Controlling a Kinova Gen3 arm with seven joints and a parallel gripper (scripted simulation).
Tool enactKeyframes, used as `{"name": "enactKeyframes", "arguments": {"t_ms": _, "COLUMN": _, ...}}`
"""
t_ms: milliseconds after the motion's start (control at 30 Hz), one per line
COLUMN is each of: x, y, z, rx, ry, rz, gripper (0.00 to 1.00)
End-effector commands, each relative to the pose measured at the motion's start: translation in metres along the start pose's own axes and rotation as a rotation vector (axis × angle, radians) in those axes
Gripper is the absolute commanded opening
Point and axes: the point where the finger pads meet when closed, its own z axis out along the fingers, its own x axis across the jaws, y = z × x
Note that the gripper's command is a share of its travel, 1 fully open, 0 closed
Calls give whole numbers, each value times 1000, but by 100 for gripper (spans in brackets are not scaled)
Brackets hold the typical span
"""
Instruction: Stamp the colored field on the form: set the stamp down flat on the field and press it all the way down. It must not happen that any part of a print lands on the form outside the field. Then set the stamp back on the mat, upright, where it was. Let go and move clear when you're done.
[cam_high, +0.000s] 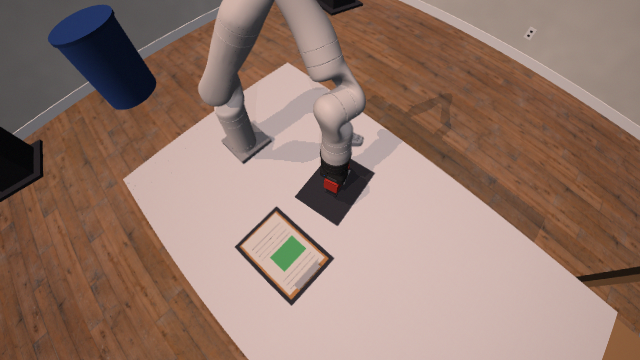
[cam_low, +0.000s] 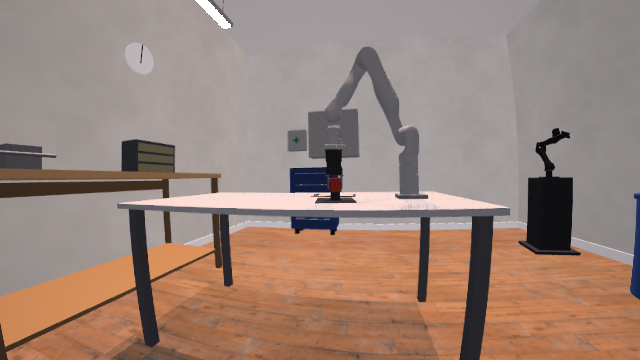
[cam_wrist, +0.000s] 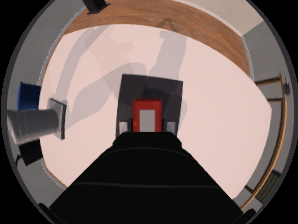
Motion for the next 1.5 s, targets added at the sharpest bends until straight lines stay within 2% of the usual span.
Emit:
{"name": "enactKeyframes", "arguments": {"t_ms": 0, "x": 0, "y": 0, "z": 0, "rx": 0, "ry": 2, "rz": 0, "gripper": 100}}
{"name": "enactKeyframes", "arguments": {"t_ms": 933, "x": 0, "y": 0, "z": 0, "rx": 0, "ry": 2, "rz": 0, "gripper": 100}}
{"name": "enactKeyframes", "arguments": {"t_ms": 967, "x": 0, "y": 0, "z": 0, "rx": 0, "ry": 2, "rz": 0, "gripper": 59}}
{"name": "enactKeyframes", "arguments": {"t_ms": 1467, "x": 0, "y": 0, "z": 0, "rx": 0, "ry": 2, "rz": 0, "gripper": 59}}
